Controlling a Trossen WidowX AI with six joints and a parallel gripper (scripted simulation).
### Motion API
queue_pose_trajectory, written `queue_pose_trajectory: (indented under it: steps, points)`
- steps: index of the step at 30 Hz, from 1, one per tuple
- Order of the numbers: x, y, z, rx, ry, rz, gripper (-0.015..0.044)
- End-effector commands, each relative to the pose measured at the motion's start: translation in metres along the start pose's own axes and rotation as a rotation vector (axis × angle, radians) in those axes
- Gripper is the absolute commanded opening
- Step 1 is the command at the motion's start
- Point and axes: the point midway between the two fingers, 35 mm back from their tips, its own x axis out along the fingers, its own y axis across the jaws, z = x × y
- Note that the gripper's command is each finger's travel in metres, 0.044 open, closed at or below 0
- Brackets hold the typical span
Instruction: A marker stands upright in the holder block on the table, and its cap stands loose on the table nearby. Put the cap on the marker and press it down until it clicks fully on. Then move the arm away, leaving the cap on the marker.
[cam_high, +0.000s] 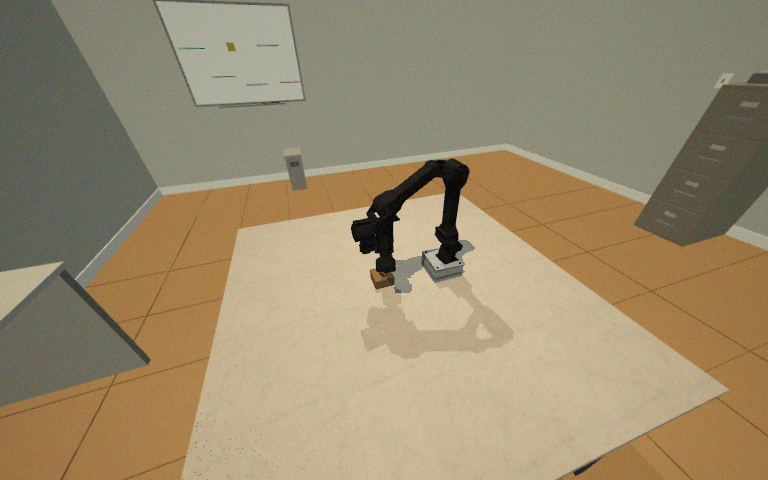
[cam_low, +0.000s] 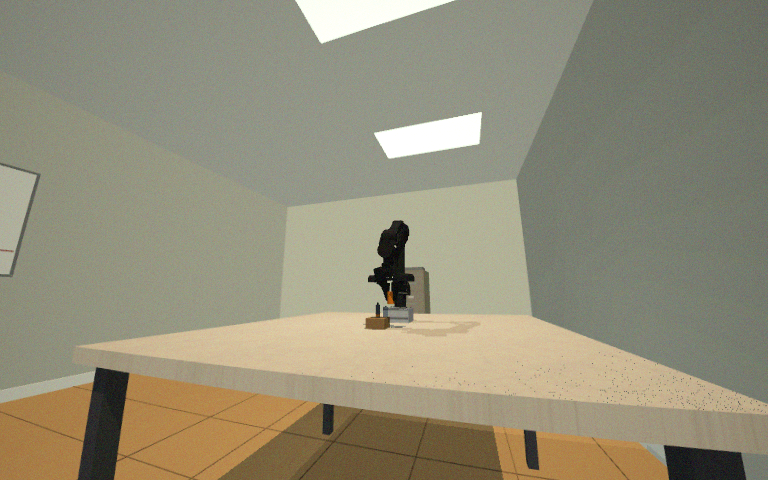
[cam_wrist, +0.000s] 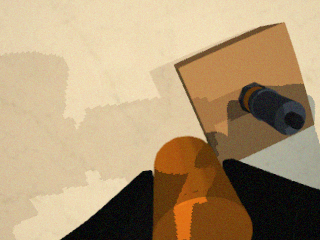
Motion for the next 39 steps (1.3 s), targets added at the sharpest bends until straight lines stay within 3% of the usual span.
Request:
queue_pose_trajectory:
  steps: [1,18,39]
  points:
    - [-0.008,-0.014,0.007,-0.004,-0.008,-0.001,0.0]
    - [-0.023,-0.054,0.014,-0.014,0.0,-0.002,0.0]
    - [0.001,-0.053,0.015,-0.014,0.0,-0.002,0.0]
